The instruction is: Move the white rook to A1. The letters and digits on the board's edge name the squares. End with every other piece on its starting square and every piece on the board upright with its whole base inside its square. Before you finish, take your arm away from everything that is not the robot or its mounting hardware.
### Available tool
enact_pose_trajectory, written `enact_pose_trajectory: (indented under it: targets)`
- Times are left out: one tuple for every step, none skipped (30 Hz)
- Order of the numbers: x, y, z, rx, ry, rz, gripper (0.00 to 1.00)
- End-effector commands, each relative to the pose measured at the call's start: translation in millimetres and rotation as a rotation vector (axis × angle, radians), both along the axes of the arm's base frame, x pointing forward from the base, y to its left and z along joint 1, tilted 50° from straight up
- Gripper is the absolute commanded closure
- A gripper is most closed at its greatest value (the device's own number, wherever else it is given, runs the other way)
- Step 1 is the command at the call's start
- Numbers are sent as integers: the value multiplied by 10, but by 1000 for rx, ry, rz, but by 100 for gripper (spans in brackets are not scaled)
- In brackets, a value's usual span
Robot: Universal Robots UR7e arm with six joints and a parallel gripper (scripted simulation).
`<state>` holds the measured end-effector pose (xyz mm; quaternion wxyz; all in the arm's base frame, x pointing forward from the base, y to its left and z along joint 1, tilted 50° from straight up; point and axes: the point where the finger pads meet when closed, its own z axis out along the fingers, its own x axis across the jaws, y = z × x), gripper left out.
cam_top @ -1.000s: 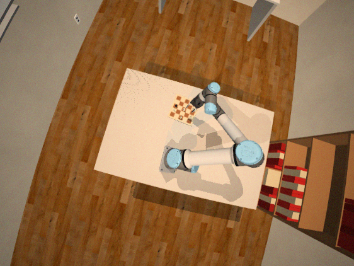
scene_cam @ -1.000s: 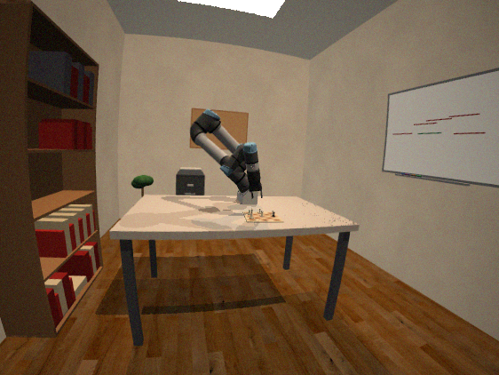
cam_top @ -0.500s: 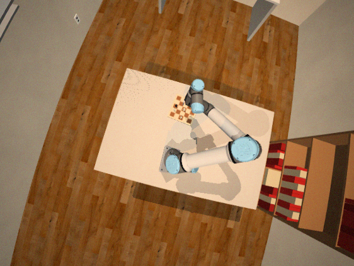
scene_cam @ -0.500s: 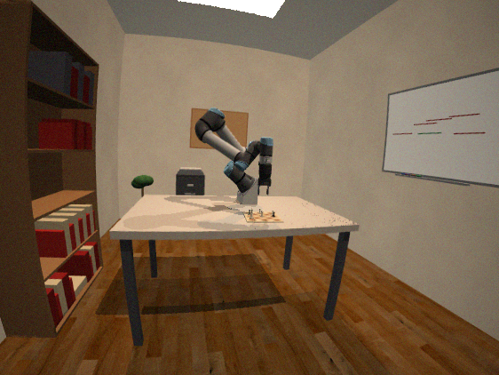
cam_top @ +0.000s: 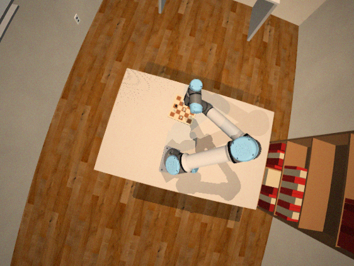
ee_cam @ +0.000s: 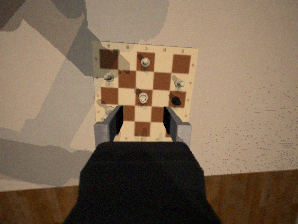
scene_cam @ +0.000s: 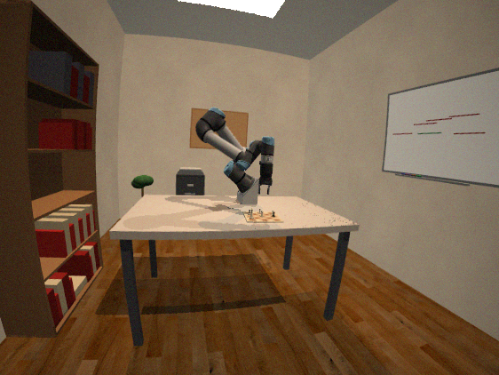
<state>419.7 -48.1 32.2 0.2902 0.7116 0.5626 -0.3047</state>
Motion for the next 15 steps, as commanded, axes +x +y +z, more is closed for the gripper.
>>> enact_pose_trajectory:
  targets:
    - [3,2,3,0,-1,1,0]
    - [3,2,3,0,-1,1,0]
    - [3,2,3,0,-1,1,0]
    - [3,2,3,0,-1,1,0]
    - [3,2,3,0,-1,1,0]
    - [3,2,3,0,-1,0,0]
    - [3,2,3,0,-1,0,0]
    - [3,2,3,0,-2,0,0]
    - [3,2,2,0,-2,-1,0]
    - [3,2,2,0,-3,-1,0]
    - [3,2,1,-1,-5,-3,0]
    - [2,2,1,-1,-6,-4,0]
    - [2,3,0,-1,-8,-6,0]
    - [2,3,-1,-1,-11,-8,0]
    - [1,3,-3,-2,-14,-11,0]
